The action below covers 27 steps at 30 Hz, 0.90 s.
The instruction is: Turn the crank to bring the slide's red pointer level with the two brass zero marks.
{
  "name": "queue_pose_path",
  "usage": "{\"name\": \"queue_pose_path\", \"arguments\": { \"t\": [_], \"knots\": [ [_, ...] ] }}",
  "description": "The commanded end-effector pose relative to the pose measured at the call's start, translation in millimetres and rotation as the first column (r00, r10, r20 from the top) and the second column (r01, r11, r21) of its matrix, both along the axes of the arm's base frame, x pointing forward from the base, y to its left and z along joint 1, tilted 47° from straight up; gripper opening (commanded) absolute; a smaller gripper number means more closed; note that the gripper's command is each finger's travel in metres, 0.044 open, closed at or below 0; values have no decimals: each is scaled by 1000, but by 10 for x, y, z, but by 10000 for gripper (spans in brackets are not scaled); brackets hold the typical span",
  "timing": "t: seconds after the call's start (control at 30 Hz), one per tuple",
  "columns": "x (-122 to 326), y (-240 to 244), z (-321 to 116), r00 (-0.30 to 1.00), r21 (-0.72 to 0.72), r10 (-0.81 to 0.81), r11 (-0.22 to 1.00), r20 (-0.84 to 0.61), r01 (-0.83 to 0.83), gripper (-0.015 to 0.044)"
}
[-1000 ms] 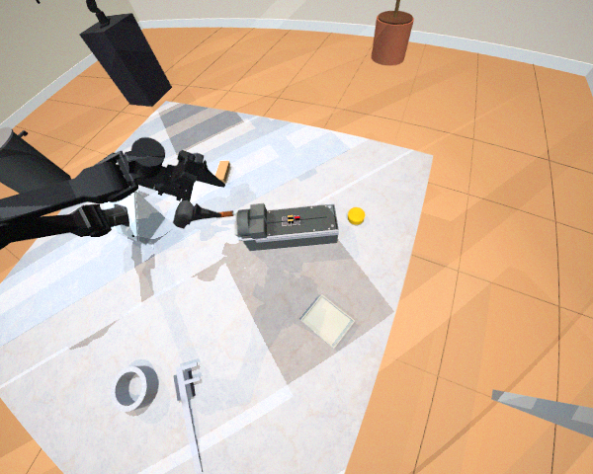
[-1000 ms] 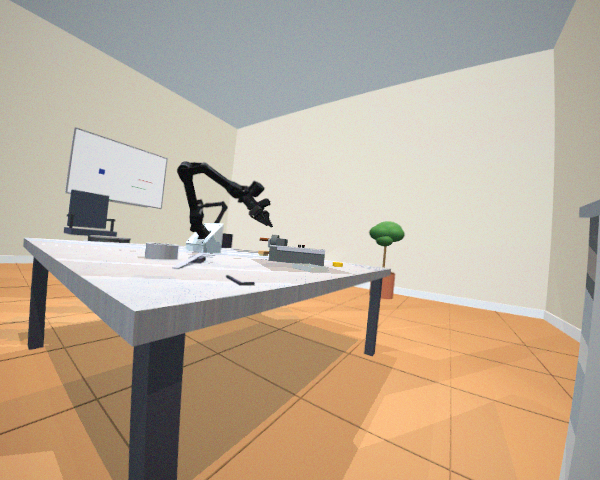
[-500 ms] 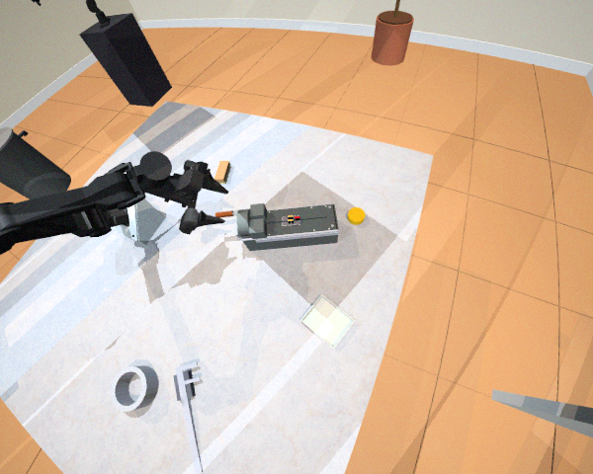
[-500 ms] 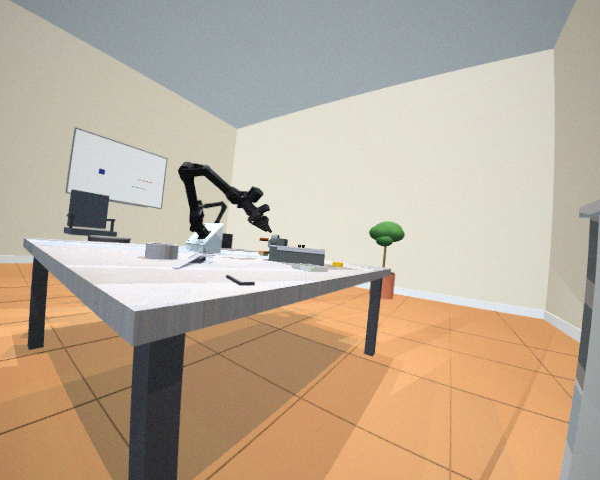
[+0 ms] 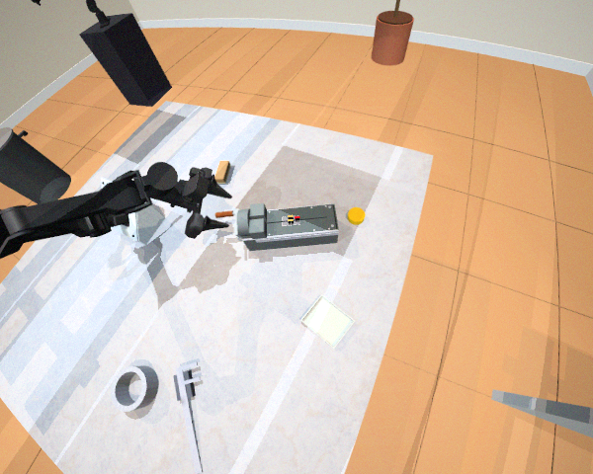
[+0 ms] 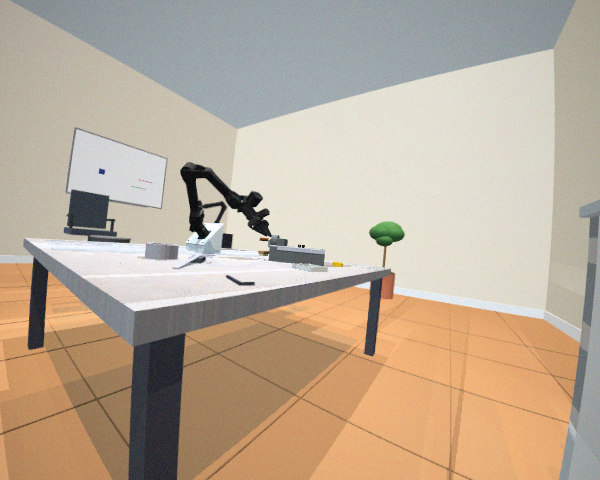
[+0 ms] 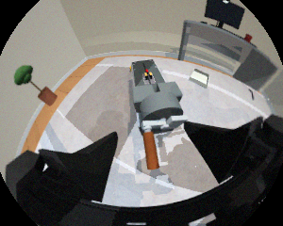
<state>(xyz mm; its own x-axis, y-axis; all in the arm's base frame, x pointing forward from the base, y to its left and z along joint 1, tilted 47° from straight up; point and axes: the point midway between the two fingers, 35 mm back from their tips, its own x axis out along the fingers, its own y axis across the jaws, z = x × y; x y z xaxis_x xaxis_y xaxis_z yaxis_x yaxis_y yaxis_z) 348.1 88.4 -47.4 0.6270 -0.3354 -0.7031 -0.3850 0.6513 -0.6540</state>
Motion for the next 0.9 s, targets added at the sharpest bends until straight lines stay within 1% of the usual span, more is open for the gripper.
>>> {"name": "queue_pose_path", "arguments": {
  "t": [0.0,0.6,0.83,0.87],
  "knots": [
    [-52,-77,-109,1000,-9,4,1000,-22,-5,440],
    [-84,-289,-289,1000,-11,5,1000,-21,-5,440],
    [-86,-297,-295,1000,-11,5,1000,-21,-5,440],
    [-86,-297,-295,1000,-11,5,1000,-21,-5,414]
  ]
}}
